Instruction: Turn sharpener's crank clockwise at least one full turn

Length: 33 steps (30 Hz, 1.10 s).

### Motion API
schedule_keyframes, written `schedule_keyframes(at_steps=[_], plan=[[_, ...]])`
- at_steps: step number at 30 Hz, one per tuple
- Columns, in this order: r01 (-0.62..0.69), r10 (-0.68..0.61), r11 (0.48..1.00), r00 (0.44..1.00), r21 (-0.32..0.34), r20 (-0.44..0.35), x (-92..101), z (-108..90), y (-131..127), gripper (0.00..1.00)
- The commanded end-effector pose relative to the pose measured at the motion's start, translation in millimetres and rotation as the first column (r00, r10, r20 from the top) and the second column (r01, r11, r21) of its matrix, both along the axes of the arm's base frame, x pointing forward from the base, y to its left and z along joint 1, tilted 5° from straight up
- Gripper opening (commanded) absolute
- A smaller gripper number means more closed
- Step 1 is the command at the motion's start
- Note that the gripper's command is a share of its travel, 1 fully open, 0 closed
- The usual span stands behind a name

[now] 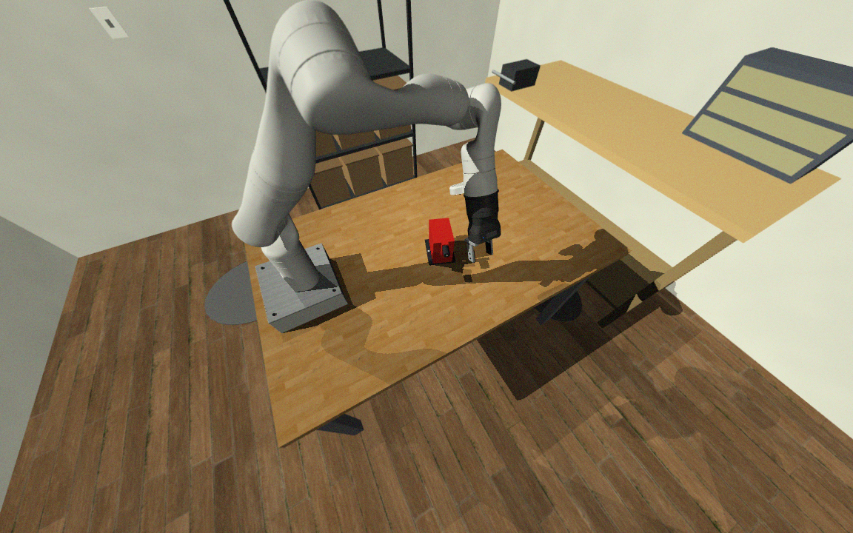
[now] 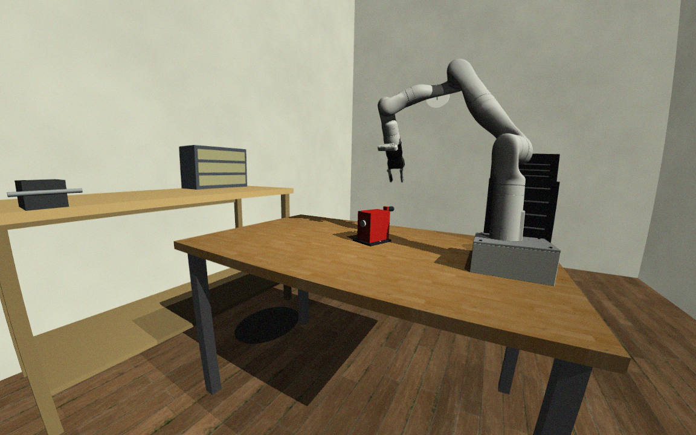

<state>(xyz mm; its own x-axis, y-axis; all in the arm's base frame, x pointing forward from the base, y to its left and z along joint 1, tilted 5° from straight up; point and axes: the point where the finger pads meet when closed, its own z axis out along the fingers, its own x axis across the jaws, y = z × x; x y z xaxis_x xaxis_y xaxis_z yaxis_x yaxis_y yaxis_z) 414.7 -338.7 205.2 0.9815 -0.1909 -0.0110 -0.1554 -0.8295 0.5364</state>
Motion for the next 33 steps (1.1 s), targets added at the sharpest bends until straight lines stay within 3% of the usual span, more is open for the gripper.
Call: schedule_keyframes(at_steps=[1,20,27,33], plan=[[0.021,-0.021,0.999,1.000,0.036,0.019,-2.5,-4.9,9,1.00],[0.048,-0.052,0.995,0.998,0.092,0.040,-5.3,-15.0,22,1.00],[0.074,-0.084,0.987,0.995,0.144,0.060,-7.3,-23.5,35,1.00],[0.074,-0.084,0.987,0.995,0.144,0.060,-7.3,-23.5,35,1.00]])
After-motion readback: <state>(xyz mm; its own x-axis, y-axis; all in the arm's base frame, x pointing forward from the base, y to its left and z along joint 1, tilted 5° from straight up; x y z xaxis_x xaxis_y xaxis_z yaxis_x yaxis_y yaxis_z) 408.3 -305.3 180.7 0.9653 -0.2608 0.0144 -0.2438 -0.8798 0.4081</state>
